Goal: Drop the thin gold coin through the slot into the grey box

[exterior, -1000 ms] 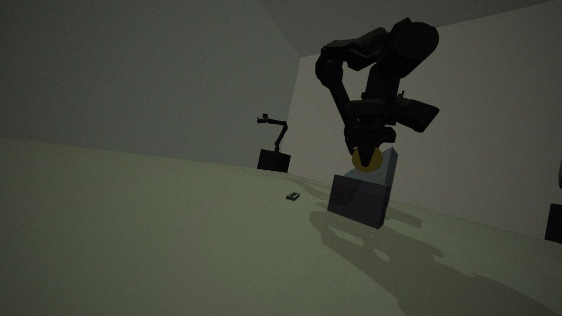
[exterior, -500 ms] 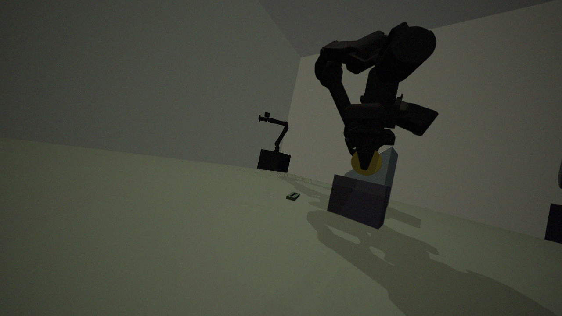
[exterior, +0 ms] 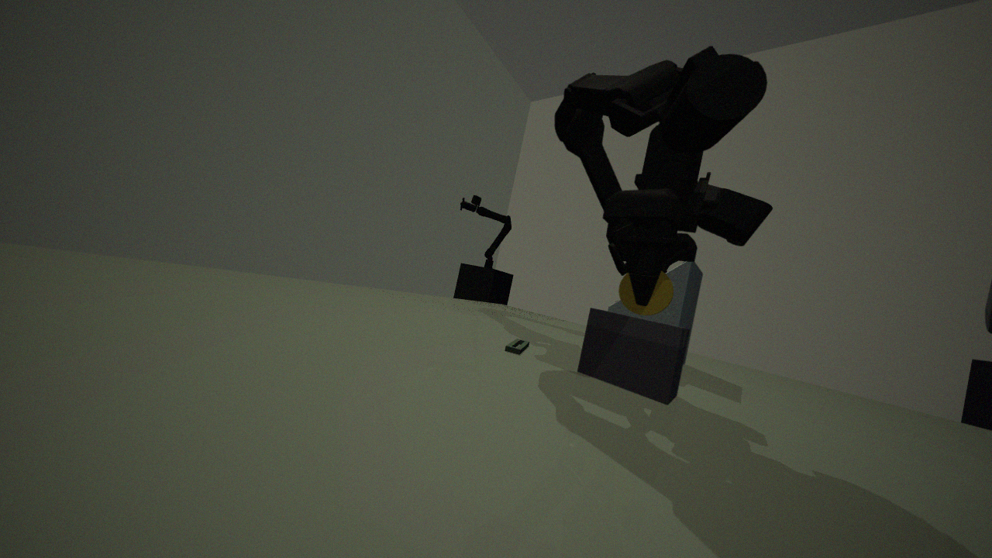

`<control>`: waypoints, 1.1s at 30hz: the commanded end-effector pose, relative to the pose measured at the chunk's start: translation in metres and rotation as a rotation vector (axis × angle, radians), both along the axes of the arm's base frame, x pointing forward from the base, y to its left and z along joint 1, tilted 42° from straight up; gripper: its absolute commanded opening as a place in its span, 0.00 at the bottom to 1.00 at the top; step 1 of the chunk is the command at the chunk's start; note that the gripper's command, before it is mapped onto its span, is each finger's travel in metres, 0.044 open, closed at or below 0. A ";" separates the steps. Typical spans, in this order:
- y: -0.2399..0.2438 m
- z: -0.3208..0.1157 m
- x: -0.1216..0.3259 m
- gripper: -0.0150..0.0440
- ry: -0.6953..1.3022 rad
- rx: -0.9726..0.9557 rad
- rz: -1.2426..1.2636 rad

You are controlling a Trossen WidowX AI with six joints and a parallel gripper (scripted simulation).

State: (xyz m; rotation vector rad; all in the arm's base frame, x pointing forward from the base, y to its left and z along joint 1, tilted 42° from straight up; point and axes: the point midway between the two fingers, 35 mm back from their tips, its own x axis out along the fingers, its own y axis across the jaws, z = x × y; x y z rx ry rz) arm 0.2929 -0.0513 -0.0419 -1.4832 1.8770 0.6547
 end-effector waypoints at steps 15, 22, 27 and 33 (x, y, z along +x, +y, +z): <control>-0.001 -0.001 0.000 0.53 0.000 0.000 0.000; 0.008 0.009 0.002 0.70 0.000 0.001 0.000; 0.017 0.019 0.004 0.93 0.002 0.000 0.002; 0.039 0.045 0.006 1.00 0.010 -0.006 0.005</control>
